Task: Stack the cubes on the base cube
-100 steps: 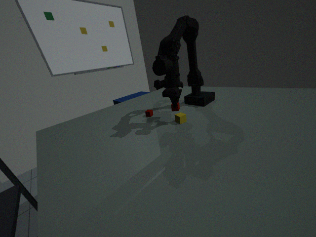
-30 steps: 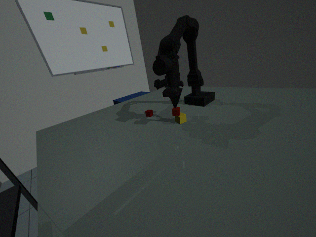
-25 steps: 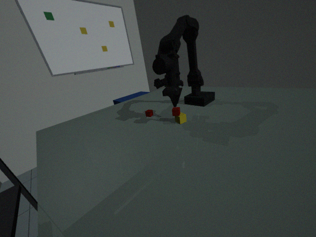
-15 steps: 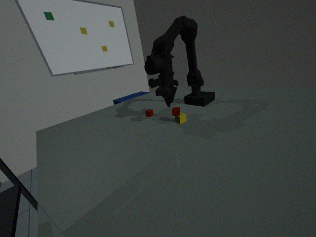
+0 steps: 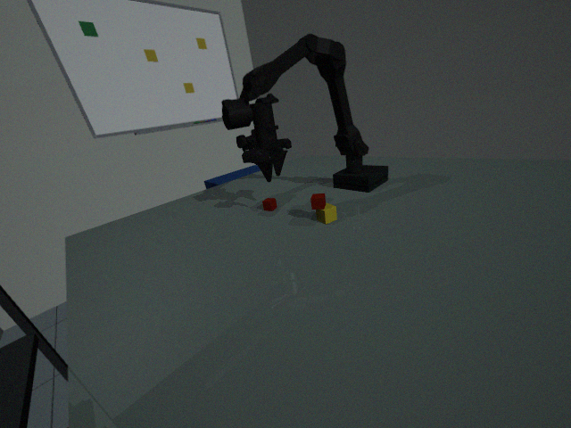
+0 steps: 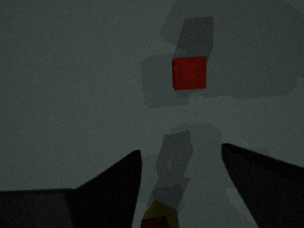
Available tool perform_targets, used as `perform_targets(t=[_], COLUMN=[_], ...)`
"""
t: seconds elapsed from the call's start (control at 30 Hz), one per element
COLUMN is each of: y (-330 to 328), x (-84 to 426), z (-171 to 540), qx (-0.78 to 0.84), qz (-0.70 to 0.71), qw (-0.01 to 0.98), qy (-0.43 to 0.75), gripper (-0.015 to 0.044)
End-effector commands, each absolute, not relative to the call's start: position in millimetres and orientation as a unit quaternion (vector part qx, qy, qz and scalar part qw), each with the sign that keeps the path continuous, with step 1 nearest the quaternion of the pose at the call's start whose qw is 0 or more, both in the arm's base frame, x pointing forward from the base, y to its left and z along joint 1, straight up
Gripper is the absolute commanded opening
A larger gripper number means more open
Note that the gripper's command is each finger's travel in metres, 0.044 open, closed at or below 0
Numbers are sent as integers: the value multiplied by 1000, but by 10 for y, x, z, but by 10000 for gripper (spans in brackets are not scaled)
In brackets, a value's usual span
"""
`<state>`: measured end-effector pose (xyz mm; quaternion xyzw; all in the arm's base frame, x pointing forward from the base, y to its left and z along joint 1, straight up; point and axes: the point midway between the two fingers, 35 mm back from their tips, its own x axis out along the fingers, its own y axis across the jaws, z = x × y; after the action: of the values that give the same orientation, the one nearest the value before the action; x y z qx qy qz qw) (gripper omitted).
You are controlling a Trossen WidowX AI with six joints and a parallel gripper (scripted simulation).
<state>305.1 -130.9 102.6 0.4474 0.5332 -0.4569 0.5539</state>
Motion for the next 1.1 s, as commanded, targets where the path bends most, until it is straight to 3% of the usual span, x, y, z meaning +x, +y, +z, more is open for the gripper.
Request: perform_targets(t=[0.0, 0.27, 0.53, 1.07], y=[-1677, -1831, -1844, -1848], x=[2954, 2895, 2908, 2913], z=[1128, 1151, 557, 352], qx=[457, 461, 461, 461], qz=[-460, -463, -463, -463], qw=[549, 547, 547, 547], qy=[526, 523, 523, 524], gripper=[265, 265, 265, 265])
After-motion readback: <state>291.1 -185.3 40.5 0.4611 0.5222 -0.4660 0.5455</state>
